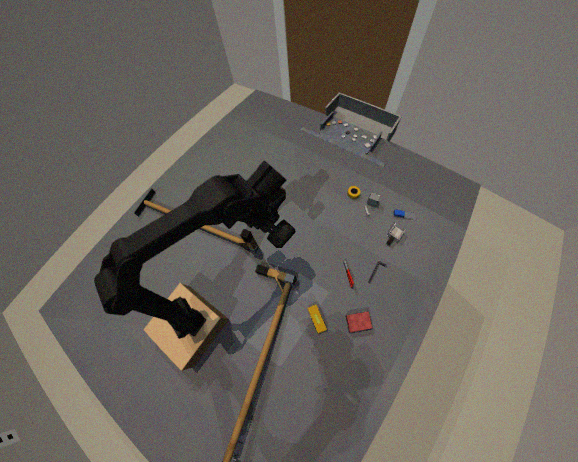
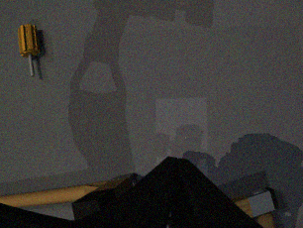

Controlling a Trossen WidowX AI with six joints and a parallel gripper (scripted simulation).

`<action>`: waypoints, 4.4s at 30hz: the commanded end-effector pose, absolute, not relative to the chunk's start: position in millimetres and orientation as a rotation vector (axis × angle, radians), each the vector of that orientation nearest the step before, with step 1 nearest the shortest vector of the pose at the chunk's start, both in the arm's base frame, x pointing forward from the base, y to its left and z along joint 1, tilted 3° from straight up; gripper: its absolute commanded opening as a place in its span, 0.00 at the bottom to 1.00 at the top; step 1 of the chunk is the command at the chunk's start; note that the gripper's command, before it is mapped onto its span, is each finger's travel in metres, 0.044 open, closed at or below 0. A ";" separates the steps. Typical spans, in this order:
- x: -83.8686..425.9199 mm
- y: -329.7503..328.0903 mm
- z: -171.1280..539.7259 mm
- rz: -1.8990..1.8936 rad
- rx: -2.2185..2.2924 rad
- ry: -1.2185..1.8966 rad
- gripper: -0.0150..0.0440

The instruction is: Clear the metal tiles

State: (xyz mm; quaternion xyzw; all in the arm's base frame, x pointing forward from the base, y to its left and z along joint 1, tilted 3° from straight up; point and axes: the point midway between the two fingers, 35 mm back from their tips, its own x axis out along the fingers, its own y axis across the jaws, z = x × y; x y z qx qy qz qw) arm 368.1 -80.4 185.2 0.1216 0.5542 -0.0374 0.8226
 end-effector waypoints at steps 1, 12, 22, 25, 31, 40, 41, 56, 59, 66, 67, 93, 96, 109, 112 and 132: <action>362.7 -88.0 176.5 -0.081 0.230 1.226 0.25; 341.5 -110.8 155.5 -0.067 0.153 1.370 0.25; 319.8 -129.2 139.6 -0.030 0.093 1.502 0.25; 312.9 -134.2 135.4 -0.014 0.077 1.542 0.25; 309.6 -136.7 132.2 -0.005 0.069 1.562 0.25; 312.7 -137.2 111.9 -0.005 0.069 1.561 0.25; 313.0 -137.2 109.4 -0.005 0.069 1.561 0.25; 314.7 -136.2 71.1 -0.005 0.069 1.561 0.25; 314.5 -135.8 63.6 -0.005 0.069 1.561 0.25; 313.2 -134.4 46.2 -0.005 0.070 1.561 0.25; 313.0 -134.2 43.7 -0.005 0.070 1.561 0.25; 315.7 -157.1 28.1 -0.007 0.068 1.561 0.25; 316.4 -161.7 28.1 -0.007 0.068 1.561 0.25; 318.4 -182.0 28.1 -0.008 0.066 1.561 0.25; 318.7 -186.7 28.1 -0.009 0.066 1.561 0.25; 318.6 -218.3 27.2 -0.010 0.064 1.561 0.25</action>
